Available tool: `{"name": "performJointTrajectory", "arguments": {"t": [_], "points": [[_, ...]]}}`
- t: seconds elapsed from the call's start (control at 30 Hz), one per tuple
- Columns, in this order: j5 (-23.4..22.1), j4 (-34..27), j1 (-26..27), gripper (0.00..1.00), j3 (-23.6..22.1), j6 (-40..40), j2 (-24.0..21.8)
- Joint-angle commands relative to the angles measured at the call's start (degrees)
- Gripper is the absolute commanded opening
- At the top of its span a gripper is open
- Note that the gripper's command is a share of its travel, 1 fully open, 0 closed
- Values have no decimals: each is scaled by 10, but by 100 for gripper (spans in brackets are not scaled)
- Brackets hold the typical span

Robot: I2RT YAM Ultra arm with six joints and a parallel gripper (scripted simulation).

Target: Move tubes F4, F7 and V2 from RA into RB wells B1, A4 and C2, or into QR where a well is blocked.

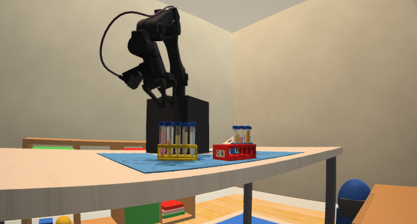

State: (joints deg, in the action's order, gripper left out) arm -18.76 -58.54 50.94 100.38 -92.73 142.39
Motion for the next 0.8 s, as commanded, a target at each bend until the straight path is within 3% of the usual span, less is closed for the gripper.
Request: {"name": "performJointTrajectory", "arguments": {"t": [0.0,0.53,0.57,0.67,0.77], "points": [[1,-3,0,100,3,-1,-4],[1,-3,0,100,3,-1,-4],[7,-11,-9,30,-11,19,-22],[16,-20,-20,30,-18,60,-45],[15,-32,-28,30,1,53,-67]]}}
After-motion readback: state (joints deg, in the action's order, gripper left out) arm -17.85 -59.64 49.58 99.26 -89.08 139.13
